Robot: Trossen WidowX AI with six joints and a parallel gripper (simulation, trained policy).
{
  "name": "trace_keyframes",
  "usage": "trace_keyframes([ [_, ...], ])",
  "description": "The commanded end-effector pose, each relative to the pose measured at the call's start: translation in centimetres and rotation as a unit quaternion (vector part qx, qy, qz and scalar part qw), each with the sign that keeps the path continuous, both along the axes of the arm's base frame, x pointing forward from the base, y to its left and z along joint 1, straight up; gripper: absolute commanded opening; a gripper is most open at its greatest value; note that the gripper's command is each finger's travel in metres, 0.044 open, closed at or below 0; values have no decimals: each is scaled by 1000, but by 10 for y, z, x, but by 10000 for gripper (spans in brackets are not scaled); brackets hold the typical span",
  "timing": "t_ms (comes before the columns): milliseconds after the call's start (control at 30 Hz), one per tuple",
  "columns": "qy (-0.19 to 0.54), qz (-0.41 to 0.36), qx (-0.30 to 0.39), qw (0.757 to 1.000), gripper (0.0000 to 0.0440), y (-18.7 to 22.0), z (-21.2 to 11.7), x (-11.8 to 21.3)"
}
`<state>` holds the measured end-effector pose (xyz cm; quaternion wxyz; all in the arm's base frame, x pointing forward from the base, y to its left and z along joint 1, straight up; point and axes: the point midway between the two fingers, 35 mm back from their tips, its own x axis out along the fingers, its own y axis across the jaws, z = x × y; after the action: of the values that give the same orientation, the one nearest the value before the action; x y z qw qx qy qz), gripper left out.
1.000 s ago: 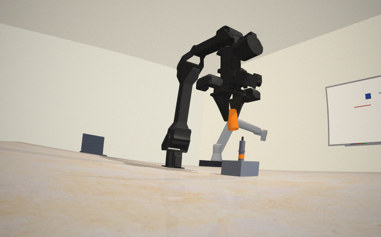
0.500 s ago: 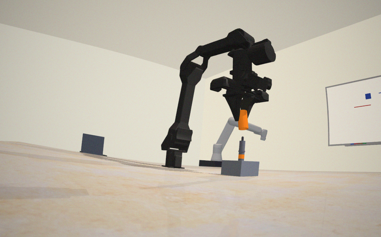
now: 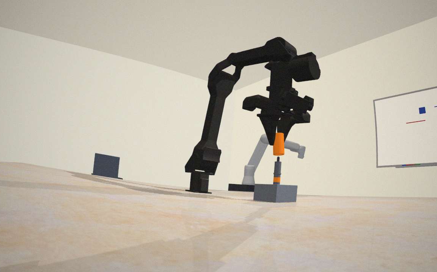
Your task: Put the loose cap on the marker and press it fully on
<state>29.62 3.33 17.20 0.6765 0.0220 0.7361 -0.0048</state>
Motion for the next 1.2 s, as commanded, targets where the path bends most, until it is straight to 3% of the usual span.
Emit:
trace_keyframes([
  [0,8,-6,-4,1000,0,-1,-7,-1],
  [733,31,-4,5,999,1,-2,-54,-1],
  [833,39,-2,2,999,80,-4,-61,-3],
  [1167,55,-1,6,998,128,-3,-66,-13],
])
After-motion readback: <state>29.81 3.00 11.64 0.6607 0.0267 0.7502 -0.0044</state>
